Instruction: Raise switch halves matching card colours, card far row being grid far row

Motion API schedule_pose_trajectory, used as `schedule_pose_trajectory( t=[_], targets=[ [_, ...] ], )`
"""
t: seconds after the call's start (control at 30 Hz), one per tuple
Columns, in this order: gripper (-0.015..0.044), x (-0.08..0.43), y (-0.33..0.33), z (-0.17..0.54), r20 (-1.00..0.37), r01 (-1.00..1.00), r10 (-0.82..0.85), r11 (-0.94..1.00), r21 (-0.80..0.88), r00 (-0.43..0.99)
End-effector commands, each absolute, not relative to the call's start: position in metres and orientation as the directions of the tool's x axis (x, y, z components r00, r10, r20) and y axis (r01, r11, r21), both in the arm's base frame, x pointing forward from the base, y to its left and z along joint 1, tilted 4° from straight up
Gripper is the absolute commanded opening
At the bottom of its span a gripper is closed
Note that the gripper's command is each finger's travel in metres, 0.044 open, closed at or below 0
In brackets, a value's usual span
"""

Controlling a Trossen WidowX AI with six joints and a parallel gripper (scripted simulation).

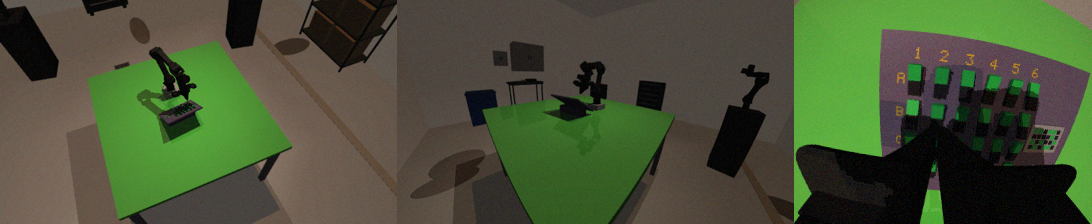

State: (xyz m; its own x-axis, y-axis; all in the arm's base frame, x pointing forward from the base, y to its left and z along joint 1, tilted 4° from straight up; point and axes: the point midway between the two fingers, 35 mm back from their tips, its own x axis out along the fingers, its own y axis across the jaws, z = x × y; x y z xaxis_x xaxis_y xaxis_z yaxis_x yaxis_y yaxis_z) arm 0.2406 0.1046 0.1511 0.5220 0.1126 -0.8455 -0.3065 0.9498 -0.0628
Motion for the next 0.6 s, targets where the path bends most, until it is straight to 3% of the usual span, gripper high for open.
schedule_pose_trajectory(
  t=[0.0,0.57],
  targets=[
    [0.0,0.252,0.107,0.127,-0.861,-0.3,0.095,0.951,-0.069,0.5],
    [0.0,0.262,0.108,0.112,-0.861,-0.3,0.095,0.951,-0.069,0.5]
  ],
)
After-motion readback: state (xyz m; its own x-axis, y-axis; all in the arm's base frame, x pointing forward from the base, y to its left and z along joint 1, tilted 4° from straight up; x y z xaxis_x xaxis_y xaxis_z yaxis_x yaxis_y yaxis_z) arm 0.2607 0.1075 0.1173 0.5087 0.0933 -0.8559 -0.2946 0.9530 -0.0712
